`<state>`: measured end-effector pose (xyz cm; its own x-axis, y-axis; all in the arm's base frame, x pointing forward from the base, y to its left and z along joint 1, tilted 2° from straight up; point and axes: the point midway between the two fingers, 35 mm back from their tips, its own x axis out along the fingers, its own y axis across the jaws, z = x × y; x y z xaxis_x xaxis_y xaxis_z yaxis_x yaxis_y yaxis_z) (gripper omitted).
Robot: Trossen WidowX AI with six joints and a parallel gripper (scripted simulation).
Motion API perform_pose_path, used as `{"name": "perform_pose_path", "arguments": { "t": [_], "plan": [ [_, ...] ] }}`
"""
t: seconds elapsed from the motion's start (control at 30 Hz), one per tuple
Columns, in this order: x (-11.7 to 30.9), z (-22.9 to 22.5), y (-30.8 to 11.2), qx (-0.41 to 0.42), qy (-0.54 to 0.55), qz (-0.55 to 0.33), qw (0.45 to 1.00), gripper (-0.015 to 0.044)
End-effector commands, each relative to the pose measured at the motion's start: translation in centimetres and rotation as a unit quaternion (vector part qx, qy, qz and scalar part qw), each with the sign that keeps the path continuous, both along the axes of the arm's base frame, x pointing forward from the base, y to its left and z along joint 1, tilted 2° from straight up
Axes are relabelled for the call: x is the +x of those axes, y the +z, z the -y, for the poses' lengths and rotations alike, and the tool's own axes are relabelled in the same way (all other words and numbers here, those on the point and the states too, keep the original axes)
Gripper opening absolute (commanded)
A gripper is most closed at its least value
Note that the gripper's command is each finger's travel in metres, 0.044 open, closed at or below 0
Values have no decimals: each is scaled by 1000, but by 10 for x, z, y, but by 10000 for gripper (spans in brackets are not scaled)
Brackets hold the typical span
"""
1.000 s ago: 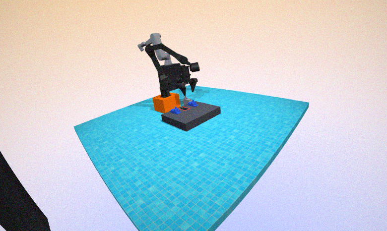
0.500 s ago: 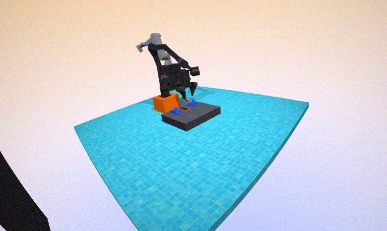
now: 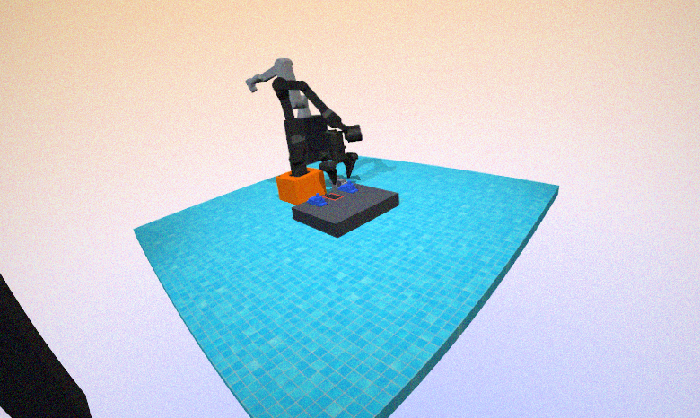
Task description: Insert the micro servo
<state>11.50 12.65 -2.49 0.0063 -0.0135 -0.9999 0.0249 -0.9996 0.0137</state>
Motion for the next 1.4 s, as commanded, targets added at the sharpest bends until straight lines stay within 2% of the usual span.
{"name": "perform_pose_path", "arguments": {
  "t": [0.0, 0.33, 0.5, 0.63, 1.07, 1.37],
  "plan": [
    [-2, 2, -4, -2, 1, -4, 1000, 387],
    [-2, 2, -4, -2, 1, -4, 1000, 125],
    [-2, 2, -4, -2, 1, -4, 1000, 92],
    [-1, 0, 5, -2, 1, -4, 1000, 0],
    [-3, 1, 71, -2, 1, -4, 1000, 0],
    [-7, 5, 75, -2, 1, -4, 1000, 0]
  ]
}}
